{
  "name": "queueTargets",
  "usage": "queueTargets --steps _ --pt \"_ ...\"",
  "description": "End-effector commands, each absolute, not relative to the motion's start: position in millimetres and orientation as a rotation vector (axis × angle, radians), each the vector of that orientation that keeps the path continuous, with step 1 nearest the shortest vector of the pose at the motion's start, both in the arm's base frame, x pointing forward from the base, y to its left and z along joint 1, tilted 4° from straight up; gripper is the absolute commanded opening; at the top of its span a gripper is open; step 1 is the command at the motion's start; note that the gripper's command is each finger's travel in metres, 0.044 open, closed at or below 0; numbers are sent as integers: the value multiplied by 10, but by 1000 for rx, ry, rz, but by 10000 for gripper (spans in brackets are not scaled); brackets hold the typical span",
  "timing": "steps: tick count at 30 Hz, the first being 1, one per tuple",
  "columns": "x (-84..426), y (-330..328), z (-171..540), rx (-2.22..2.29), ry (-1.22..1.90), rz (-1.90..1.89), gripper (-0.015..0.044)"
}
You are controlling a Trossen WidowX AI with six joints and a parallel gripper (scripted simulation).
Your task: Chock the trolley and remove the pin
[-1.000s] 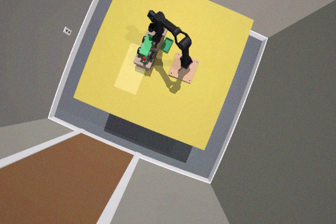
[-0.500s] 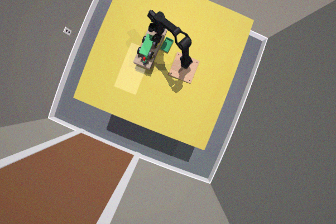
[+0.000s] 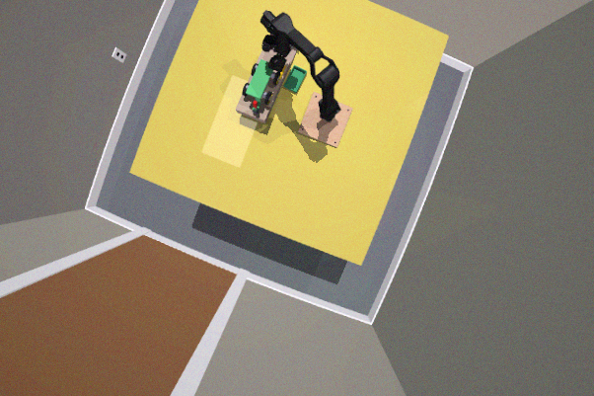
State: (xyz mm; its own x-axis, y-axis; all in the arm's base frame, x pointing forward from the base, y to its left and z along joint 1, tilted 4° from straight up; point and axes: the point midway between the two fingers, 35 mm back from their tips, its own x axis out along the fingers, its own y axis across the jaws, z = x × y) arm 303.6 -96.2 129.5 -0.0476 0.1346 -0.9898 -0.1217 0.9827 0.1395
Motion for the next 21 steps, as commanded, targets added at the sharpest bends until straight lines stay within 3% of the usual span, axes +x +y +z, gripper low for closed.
queueTargets --steps 1,5,9,13,21 --pt "3061 -979 1438 8 1597 211 190" --pt "3071 -987 1508 8 1597 211 190" --pt "3054 -981 1434 9 1602 207 295" --pt "3003 -1099 1564 65 1571 84 190" --pt "3149 -720 1638 295 1568 -83 190"
